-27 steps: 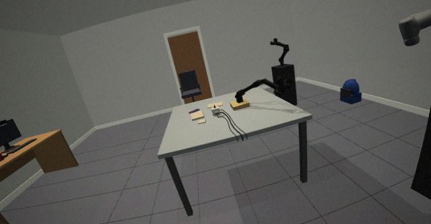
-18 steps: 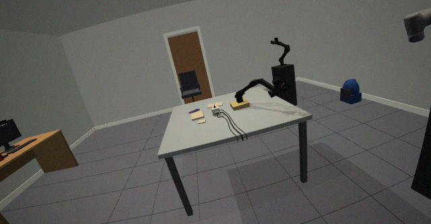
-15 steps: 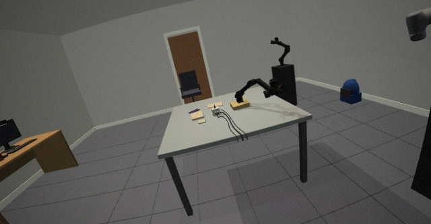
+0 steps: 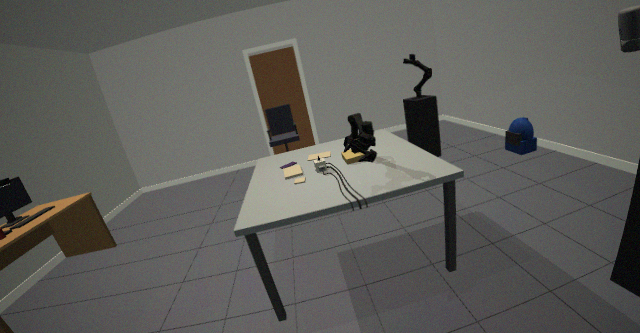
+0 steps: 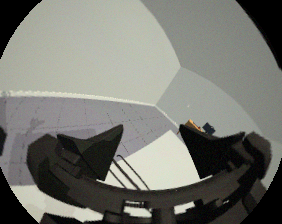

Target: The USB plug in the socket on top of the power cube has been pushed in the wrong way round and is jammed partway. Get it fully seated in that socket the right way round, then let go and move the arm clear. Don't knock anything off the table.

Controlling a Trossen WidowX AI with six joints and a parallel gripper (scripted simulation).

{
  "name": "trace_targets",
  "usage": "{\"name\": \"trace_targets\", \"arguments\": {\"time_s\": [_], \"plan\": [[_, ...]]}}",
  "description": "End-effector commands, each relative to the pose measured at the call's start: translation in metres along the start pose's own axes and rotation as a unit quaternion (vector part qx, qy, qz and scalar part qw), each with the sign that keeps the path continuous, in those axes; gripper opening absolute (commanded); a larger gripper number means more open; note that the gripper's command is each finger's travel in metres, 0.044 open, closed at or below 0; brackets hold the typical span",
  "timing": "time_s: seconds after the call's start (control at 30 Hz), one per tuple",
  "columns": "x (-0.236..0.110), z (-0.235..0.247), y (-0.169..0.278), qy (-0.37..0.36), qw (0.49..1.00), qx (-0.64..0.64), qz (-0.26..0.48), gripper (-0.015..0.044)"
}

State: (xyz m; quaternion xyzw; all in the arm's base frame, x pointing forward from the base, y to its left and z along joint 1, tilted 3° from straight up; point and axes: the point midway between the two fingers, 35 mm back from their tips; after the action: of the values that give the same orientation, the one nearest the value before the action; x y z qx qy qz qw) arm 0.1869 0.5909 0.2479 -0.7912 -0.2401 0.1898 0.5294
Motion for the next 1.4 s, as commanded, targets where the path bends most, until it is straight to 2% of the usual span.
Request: {"name": "trace_targets", "arguments": {"time_s": [0.0, 0.2, 0.37, 0.57, 0.73, 0.93, 1.0, 1.37], "plan": [[0.031, -0.058, 0.029, -0.004, 0.994, -0.089, 0.06, 0.044], [0.056, -0.157, 0.093, -0.027, 0.962, -0.206, 0.177, 0.044], [0.046, -0.241, 0.149, -0.067, 0.918, -0.272, 0.28, 0.044], [-0.003, -0.332, 0.214, -0.142, 0.854, -0.301, 0.399, 0.044], [-0.079, -0.388, 0.258, -0.226, 0.798, -0.277, 0.484, 0.044], [-0.187, -0.42, 0.284, -0.334, 0.743, -0.193, 0.547, 0.044], [-0.209, -0.423, 0.286, -0.355, 0.734, -0.169, 0.554, 0.044], [-0.21, -0.423, 0.288, -0.358, 0.733, -0.165, 0.555, 0.044]]}}
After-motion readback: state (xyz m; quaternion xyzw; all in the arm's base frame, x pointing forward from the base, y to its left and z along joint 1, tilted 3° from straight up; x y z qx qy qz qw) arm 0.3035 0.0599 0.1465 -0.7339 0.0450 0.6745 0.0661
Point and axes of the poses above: the point midway between the two fingers, 35 mm back from their tips, its own x axis out along the fingers, its own z axis across the jaws, y = z × x, and after that the axes turned 8 degrees about x, right-handed
